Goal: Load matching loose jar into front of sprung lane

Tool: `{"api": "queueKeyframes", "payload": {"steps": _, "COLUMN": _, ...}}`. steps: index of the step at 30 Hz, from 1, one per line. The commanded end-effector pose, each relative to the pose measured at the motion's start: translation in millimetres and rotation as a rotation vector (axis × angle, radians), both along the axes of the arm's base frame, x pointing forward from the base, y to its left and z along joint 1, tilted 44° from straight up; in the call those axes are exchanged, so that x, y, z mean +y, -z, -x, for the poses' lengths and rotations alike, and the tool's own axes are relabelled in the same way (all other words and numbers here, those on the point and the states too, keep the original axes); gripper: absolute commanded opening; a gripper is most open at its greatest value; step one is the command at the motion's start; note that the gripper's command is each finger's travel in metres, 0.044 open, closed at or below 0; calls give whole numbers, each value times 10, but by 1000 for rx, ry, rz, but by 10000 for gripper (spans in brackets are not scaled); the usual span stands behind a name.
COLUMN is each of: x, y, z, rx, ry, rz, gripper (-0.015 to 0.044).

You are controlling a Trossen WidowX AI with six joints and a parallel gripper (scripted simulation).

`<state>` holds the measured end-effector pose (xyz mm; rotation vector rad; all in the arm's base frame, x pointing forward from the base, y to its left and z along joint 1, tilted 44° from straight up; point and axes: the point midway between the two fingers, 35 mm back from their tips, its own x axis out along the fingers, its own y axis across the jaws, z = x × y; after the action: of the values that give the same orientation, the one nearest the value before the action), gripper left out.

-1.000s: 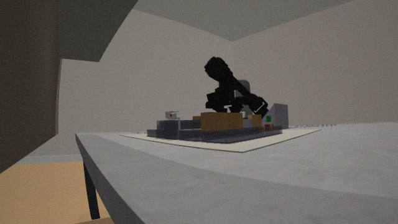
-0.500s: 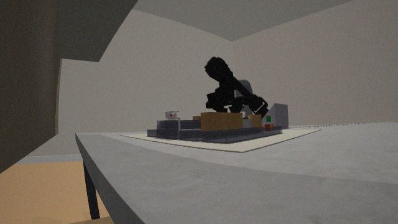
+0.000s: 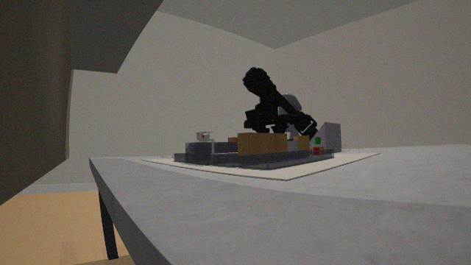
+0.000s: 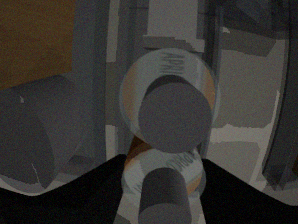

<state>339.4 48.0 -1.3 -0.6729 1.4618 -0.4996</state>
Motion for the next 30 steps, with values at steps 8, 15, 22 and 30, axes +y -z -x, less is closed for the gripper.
{"api": "queueKeyframes", "payload": {"steps": 8, "x": -4, "y": -12, "z": -7, "rx": -14, "ry": -2, "rz": 3, "gripper": 0}}
{"api": "queueKeyframes", "payload": {"steps": 15, "x": -6, "y": -10, "z": 6, "rx": -14, "ry": -2, "rz": 3, "gripper": 0}}
{"api": "queueKeyframes", "payload": {"steps": 22, "x": -5, "y": 1, "z": 42, "rx": -14, "ry": -2, "rz": 3, "gripper": 0}}
{"api": "queueKeyframes", "payload": {"steps": 30, "x": -5, "y": 1, "z": 42, "rx": -14, "ry": -2, "rz": 3, "gripper": 0}}
